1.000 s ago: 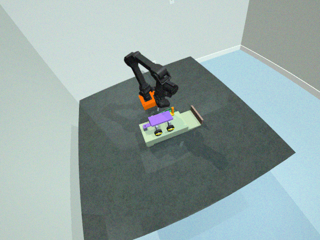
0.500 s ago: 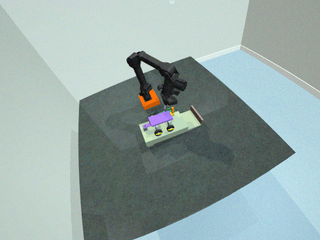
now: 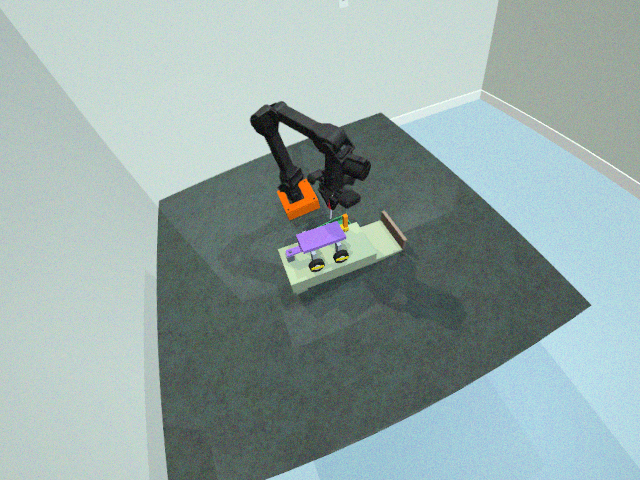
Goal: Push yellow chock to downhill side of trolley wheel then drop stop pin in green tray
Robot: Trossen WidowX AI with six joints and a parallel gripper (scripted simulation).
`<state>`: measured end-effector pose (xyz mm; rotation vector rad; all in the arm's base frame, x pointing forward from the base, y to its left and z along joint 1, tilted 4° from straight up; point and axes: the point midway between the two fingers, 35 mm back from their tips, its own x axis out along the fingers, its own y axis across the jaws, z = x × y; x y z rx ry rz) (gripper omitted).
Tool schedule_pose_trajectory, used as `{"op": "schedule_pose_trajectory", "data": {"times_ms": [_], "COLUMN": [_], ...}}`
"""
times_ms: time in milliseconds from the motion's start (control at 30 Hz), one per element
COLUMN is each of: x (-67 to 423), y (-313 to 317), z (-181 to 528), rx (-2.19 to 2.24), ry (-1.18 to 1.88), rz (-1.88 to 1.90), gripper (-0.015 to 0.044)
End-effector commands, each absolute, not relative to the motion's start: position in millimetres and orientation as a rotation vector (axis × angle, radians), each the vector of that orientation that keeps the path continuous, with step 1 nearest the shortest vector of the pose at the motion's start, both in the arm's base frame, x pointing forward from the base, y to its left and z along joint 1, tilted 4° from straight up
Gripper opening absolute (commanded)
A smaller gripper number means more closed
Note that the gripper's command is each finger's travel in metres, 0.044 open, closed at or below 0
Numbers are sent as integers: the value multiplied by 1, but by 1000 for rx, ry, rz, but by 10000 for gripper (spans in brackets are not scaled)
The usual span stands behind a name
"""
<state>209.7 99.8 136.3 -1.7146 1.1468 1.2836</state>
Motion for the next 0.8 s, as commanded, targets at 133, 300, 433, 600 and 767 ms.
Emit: {"op": "schedule_pose_trajectory", "data": {"times_ms": [133, 300, 433, 600, 767], "x": [209, 209, 209, 209, 209], "y": [99, 98, 97, 96, 95], "z": [137, 137, 138, 137, 137], "rx": [-1866, -1968, -2033, -2107, -2177], "ry": [968, 842, 749, 621, 478], "rz": [1464, 1571, 1653, 1770, 1879], "gripper": [0, 0, 0, 0, 0]}}
